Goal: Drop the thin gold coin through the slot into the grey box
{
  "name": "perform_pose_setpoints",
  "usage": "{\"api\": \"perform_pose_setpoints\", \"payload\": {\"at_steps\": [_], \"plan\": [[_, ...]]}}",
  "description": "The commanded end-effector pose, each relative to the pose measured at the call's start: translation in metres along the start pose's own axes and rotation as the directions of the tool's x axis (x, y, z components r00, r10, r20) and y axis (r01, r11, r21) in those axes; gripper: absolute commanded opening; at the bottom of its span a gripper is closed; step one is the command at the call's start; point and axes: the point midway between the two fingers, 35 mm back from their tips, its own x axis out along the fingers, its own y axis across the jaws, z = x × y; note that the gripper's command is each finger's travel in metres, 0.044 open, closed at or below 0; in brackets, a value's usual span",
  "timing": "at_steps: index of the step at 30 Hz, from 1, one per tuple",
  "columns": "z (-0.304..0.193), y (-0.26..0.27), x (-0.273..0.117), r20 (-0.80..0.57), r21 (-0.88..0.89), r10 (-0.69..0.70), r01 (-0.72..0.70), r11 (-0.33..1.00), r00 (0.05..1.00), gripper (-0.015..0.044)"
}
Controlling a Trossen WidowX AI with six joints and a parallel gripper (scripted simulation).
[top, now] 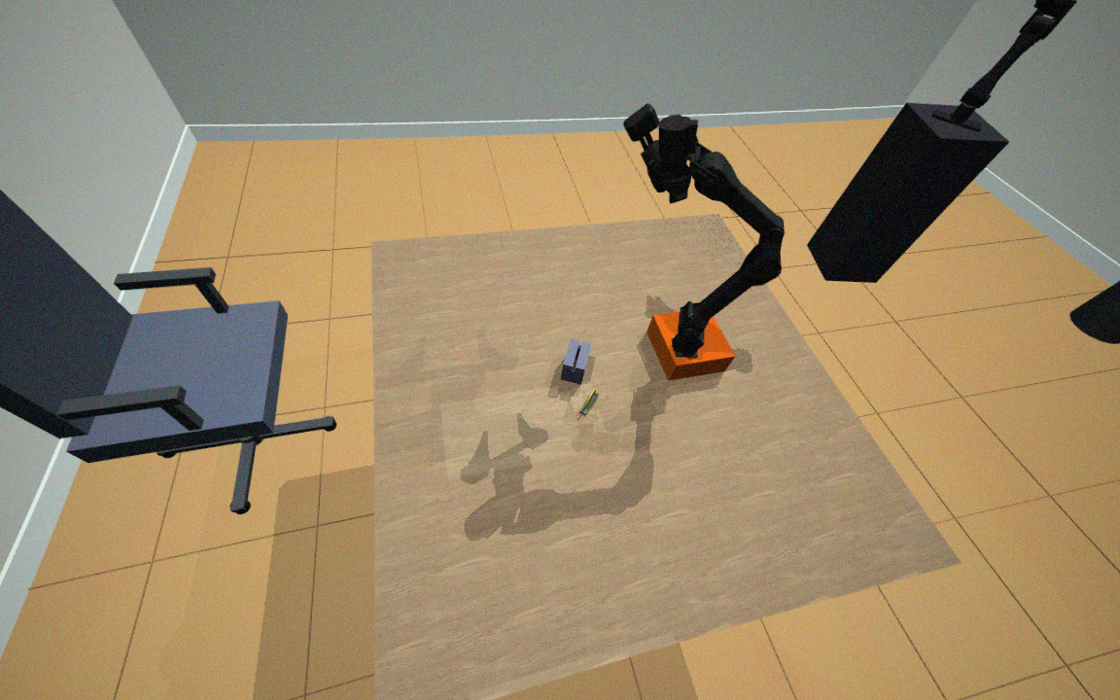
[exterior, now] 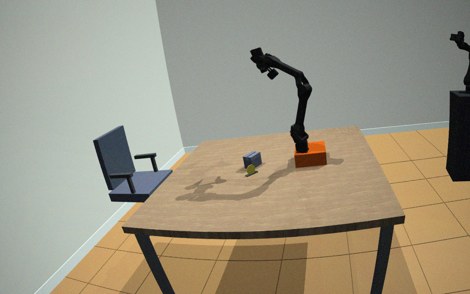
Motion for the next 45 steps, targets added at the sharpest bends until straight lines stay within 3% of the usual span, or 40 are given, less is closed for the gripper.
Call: {"api": "perform_pose_setpoints", "payload": {"at_steps": [1,9,16,23,30,36,42,45], "plan": [[-0.001,0.0,0.0,-0.004,-0.005,0.001,-0.001,1.0,1.0,0.0374],[-0.09,0.002,-0.011,-0.262,-0.331,0.035,-0.124,0.935,0.964,0.0164],[-0.188,-0.019,-0.045,-0.558,-0.586,-0.008,-0.387,0.712,0.83,0.0161],[-0.272,-0.063,-0.093,-0.747,-0.66,-0.155,-0.69,0.296,0.647,0.0161],[-0.333,-0.127,-0.154,-0.822,-0.409,-0.367,-0.9,-0.153,0.436,0.0161],[-0.361,-0.192,-0.208,-0.782,-0.009,-0.563,-0.909,-0.417,0.266,0.0161],[-0.364,-0.266,-0.258,-0.635,0.456,-0.762,-0.734,-0.504,0.129,0.0161],[-0.362,-0.282,-0.268,-0.59,0.549,-0.8,-0.675,-0.494,0.105,0.0161]]}}
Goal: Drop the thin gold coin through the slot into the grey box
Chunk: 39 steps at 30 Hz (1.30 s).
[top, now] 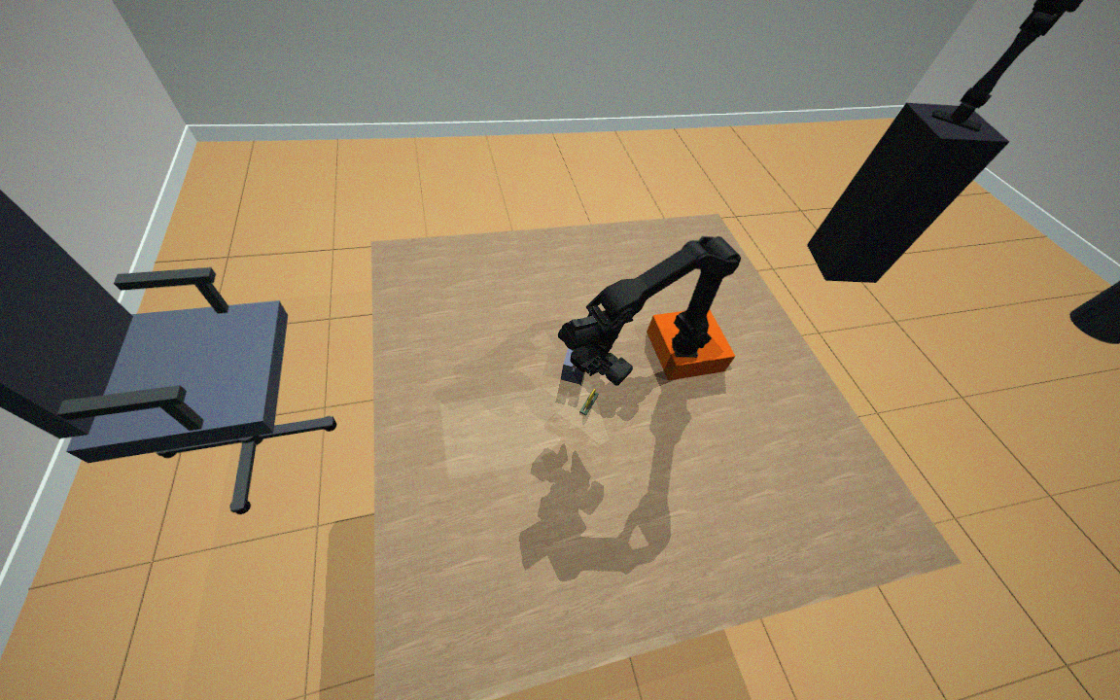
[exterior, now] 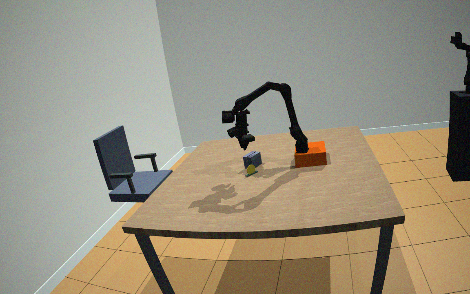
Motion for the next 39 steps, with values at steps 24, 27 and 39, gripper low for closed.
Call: {"api": "perform_pose_setpoints", "payload": {"at_steps": [24,27,39], "plan": [[-0.015,0.036,0.07,-0.074,-0.191,0.115,-0.127,0.973,0.991,0.0161],[-0.015,0.036,0.07,-0.074,-0.191,0.115,-0.127,0.973,0.991,0.0161],[-0.015,0.037,0.087,-0.074,-0.191,0.115,-0.127,0.973,0.991,0.0161]]}}
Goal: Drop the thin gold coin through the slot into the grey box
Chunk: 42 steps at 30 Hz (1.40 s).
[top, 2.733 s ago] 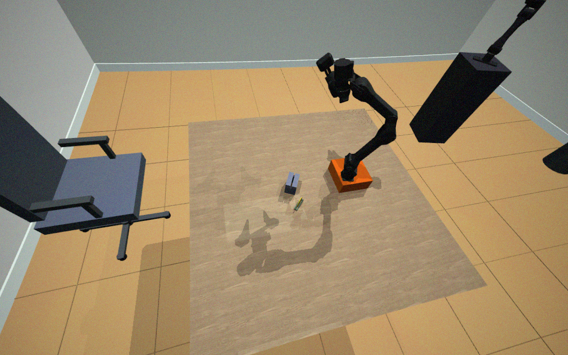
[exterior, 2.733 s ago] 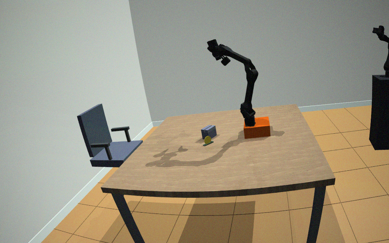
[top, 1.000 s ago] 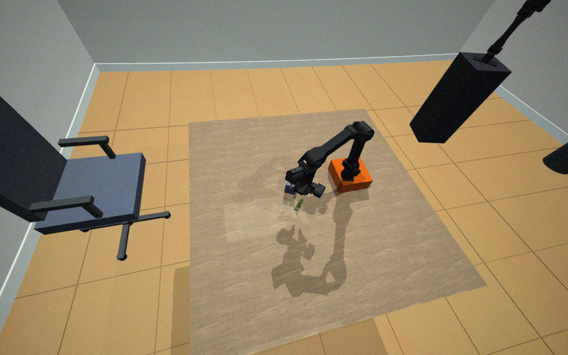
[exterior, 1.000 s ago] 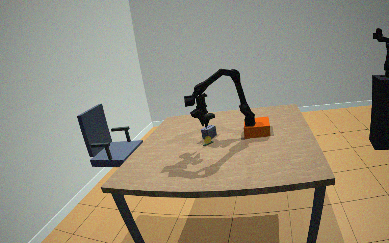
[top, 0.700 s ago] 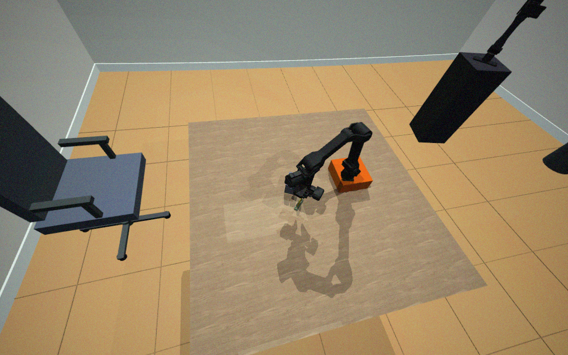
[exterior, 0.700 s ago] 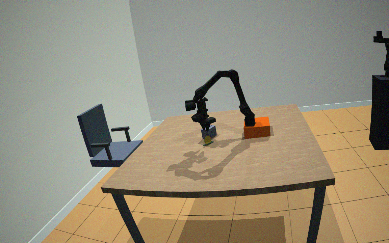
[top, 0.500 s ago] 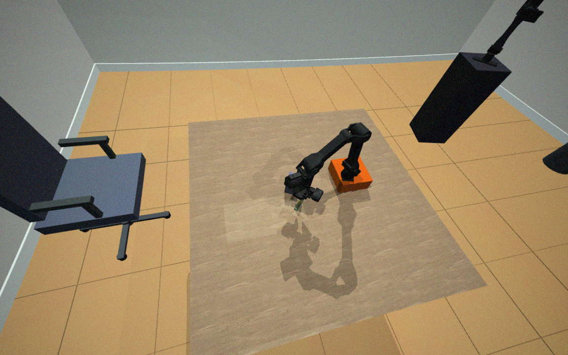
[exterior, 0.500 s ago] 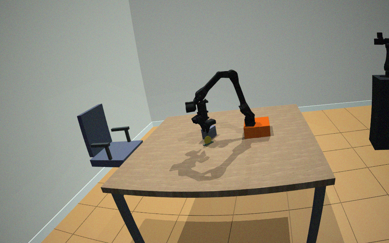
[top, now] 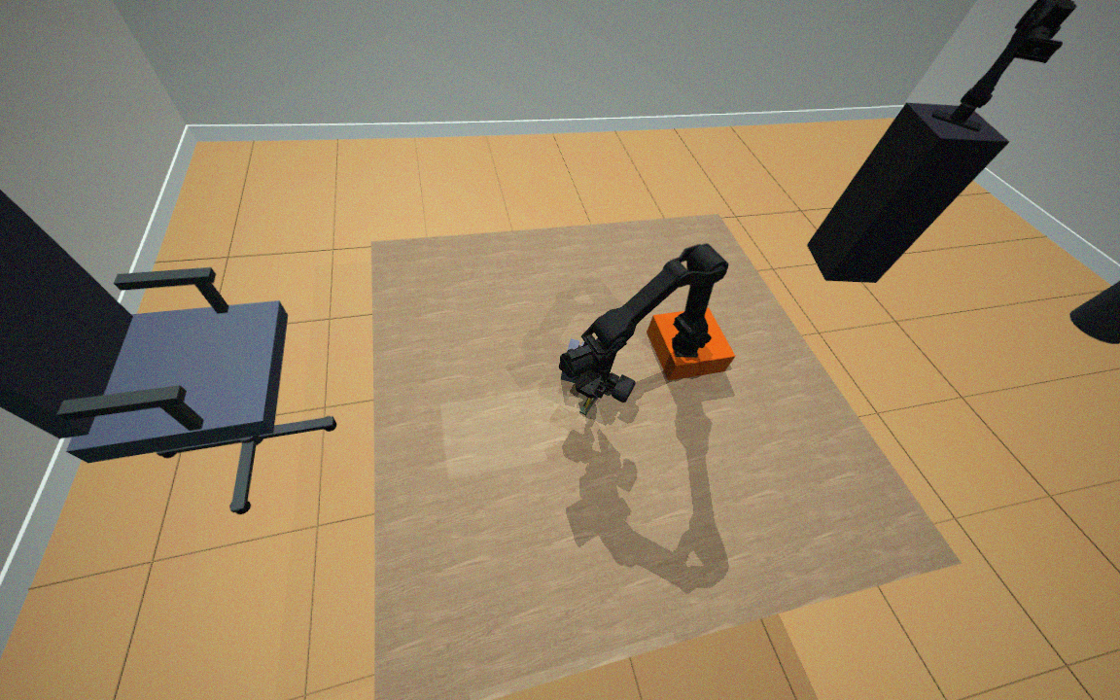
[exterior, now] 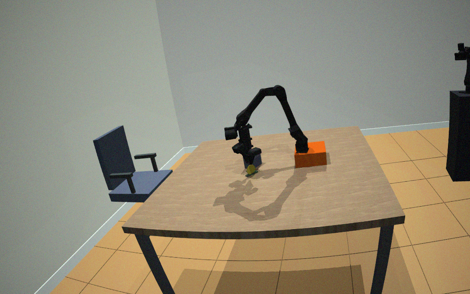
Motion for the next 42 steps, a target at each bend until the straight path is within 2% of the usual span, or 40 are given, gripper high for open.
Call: {"api": "perform_pose_setpoints", "payload": {"at_steps": [1,30,36,42], "plan": [[-0.002,0.001,0.01,-0.007,-0.005,0.008,-0.008,1.0,1.0,0.0161],[-0.005,0.002,0.054,-0.007,-0.005,0.008,-0.008,1.0,1.0,0.0161],[-0.005,0.002,0.054,-0.007,-0.005,0.008,-0.008,1.0,1.0,0.0003],[-0.005,0.002,0.054,-0.007,-0.005,0.008,-0.008,1.0,1.0,0.0]]}}
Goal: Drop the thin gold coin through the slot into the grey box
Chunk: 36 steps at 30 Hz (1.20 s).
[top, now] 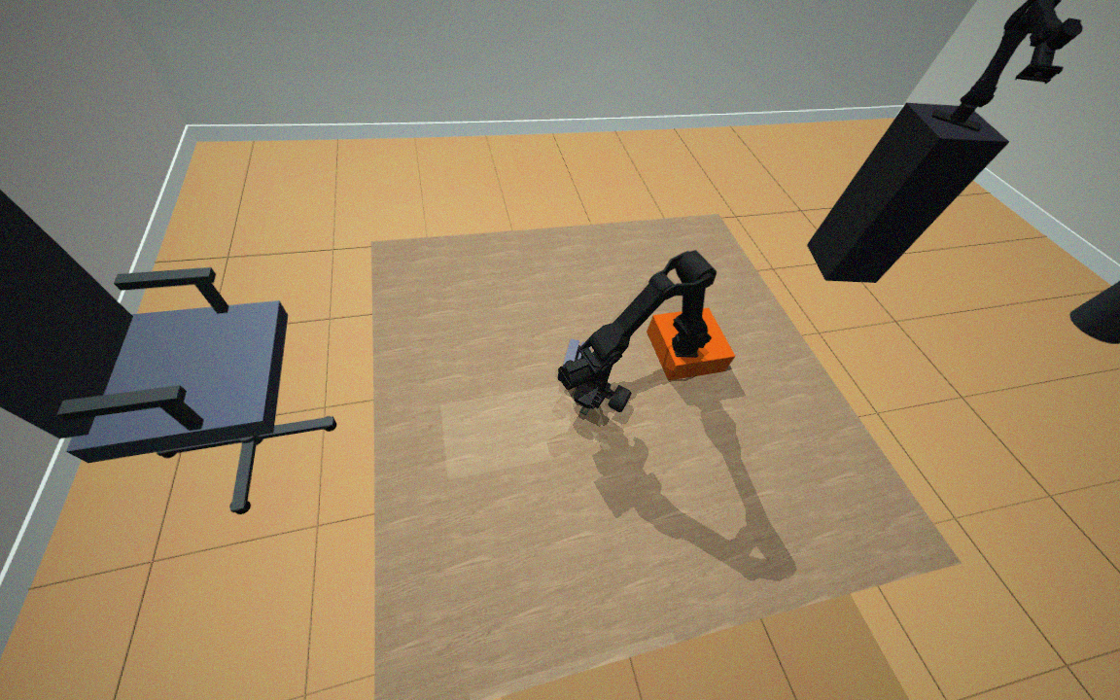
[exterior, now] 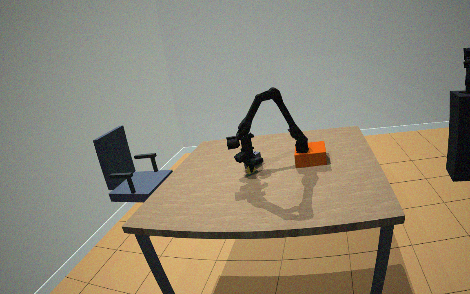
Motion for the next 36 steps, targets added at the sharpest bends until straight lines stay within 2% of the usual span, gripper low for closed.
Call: {"api": "perform_pose_setpoints", "payload": {"at_steps": [1,8,36], "plan": [[-0.001,0.001,0.001,0.0,-0.005,0.003,-0.003,1.0,1.0,0.0],[0.0,0.0,-0.002,0.0,-0.005,0.003,-0.003,1.0,1.0,0.0],[0.002,-0.002,-0.073,0.001,-0.006,0.002,-0.002,1.0,1.0,0.0]]}}
